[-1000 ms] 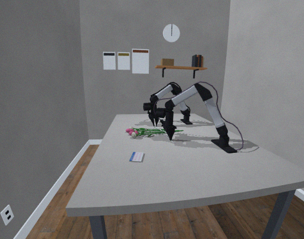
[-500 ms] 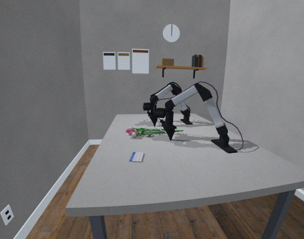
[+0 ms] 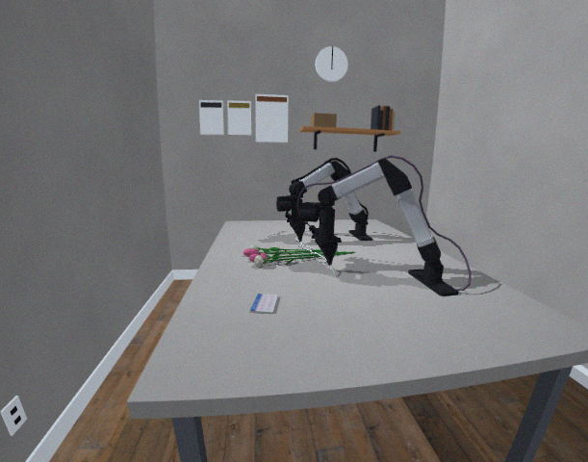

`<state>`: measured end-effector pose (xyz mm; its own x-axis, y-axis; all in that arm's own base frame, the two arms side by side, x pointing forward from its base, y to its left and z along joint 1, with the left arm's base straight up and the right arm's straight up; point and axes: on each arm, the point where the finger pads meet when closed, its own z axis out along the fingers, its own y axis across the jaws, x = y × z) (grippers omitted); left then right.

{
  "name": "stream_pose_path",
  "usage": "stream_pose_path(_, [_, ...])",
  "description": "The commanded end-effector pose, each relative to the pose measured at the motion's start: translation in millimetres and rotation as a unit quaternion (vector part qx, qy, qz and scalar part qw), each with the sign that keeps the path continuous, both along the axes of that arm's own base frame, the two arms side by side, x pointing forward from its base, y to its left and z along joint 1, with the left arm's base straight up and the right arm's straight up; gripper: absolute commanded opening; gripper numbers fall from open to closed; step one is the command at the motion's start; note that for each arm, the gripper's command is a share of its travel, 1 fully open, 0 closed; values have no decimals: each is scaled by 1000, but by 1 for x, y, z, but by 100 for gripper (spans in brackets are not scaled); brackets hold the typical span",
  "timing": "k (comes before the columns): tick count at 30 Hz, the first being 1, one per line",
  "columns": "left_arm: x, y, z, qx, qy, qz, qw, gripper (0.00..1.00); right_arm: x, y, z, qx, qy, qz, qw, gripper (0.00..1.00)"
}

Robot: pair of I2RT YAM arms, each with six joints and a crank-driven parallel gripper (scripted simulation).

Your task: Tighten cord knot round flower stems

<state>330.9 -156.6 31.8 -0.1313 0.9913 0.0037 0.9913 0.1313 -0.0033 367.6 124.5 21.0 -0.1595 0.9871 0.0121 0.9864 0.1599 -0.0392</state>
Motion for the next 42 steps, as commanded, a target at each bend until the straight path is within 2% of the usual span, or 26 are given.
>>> stream_pose_path(1, [1,0,47,-10,-16,3,1000,0,9,2,60,1,-38,-3,999,0])
stream_pose_path(4, [0,1,66,-10,-16,3,1000,0,8,2,78,1,-38,-3,999,0])
stream_pose_path(7, [0,1,70,-7,-12,3,1000,0,8,2,86,1,-38,-3,999,0])
stream_pose_path(14, [0,1,117,4,2,3,1000,0,8,2,129,-5,-18,-3,1000,0])
stream_pose_path(18, [-1,1,170,-28,-68,-3,997,0,7,1,183,20,-86,-10,996,0])
stream_pose_path(21, [-2,1,194,-44,-102,-7,994,0,6,1,207,35,-118,-14,992,0])
stream_pose_path(23, [-2,1,194,-44,-102,-7,994,0,6,1,207,35,-118,-14,992,0])
stream_pose_path(34, [-4,3,260,-87,-199,-16,976,0,3,0,273,67,-209,-21,975,0])
stream_pose_path(38, [-3,2,269,-93,-213,-17,972,0,4,0,285,74,-226,-22,971,0])
stream_pose_path(42, [-2,2,268,-92,-211,-15,973,0,4,0,284,73,-225,-23,971,0])
